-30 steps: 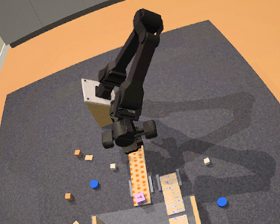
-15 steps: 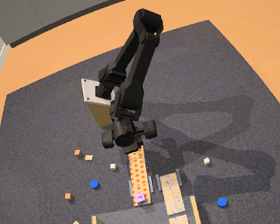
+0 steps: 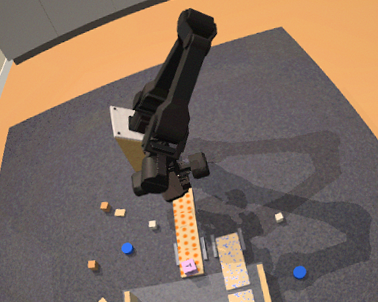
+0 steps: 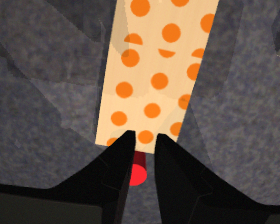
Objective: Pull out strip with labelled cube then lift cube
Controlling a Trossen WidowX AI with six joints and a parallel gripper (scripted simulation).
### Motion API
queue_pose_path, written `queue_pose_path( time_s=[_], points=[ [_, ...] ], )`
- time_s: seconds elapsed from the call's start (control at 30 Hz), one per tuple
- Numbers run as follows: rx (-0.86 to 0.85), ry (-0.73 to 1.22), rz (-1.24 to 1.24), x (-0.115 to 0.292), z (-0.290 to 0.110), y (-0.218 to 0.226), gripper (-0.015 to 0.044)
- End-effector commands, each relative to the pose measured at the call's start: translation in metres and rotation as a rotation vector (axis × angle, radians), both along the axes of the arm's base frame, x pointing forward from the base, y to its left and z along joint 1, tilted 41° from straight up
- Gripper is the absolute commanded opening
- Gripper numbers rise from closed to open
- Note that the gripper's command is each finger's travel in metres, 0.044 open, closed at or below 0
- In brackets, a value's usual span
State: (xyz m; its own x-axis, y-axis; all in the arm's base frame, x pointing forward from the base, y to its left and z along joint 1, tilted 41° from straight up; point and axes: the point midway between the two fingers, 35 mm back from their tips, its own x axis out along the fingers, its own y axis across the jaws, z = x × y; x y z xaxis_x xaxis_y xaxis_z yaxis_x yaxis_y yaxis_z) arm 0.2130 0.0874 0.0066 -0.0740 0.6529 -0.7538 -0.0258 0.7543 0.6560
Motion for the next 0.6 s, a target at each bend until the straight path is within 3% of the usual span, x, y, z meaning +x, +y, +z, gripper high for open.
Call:
queue_pose_path(
  time_s=[0.0,0.4,0.57],
  points=[
    [0.003,-0.078,0.087,0.018,0.0,-0.001,0.0131],
    [0.004,-0.084,0.091,0.064,0.005,-0.001,0.044],
    [0.003,-0.086,0.091,0.084,0.007,-0.002,0.044]
  ],
)
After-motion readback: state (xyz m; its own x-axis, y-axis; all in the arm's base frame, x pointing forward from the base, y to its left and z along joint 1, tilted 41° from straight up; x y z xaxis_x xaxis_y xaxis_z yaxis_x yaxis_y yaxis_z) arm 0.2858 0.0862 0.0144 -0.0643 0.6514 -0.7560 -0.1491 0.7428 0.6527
